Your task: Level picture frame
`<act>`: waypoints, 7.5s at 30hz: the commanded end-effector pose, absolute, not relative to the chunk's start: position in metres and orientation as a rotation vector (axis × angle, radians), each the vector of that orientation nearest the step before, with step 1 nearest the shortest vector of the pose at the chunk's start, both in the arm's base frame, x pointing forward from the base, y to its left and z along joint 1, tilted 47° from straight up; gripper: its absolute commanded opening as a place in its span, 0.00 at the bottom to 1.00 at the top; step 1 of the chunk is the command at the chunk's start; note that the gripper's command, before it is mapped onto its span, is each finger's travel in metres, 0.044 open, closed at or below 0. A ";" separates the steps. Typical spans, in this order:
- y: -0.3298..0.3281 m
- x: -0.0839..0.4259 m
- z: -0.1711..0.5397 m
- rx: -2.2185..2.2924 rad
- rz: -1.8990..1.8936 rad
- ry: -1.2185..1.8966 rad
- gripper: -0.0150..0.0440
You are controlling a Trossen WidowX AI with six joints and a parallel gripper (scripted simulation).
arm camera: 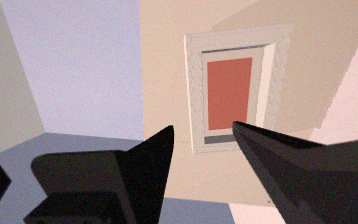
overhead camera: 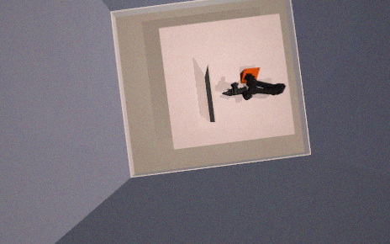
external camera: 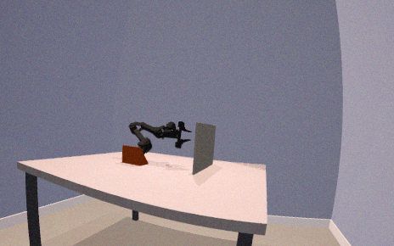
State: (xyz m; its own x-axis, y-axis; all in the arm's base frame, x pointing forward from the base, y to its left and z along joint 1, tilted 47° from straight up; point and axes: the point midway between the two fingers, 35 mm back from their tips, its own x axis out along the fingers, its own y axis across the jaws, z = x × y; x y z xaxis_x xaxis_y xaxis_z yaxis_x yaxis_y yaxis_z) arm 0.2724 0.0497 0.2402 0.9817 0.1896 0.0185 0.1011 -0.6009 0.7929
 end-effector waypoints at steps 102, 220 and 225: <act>0.063 0.351 0.243 2.216 0.136 0.187 0.69; 0.055 0.352 0.248 2.216 0.136 0.187 0.25; 0.053 0.353 0.247 2.216 0.136 0.187 0.25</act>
State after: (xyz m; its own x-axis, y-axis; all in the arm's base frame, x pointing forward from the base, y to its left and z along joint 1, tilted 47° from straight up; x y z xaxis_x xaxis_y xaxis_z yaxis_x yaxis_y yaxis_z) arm 0.3523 0.0568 0.2461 0.9812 0.1915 0.0243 0.0975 -0.5999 0.7941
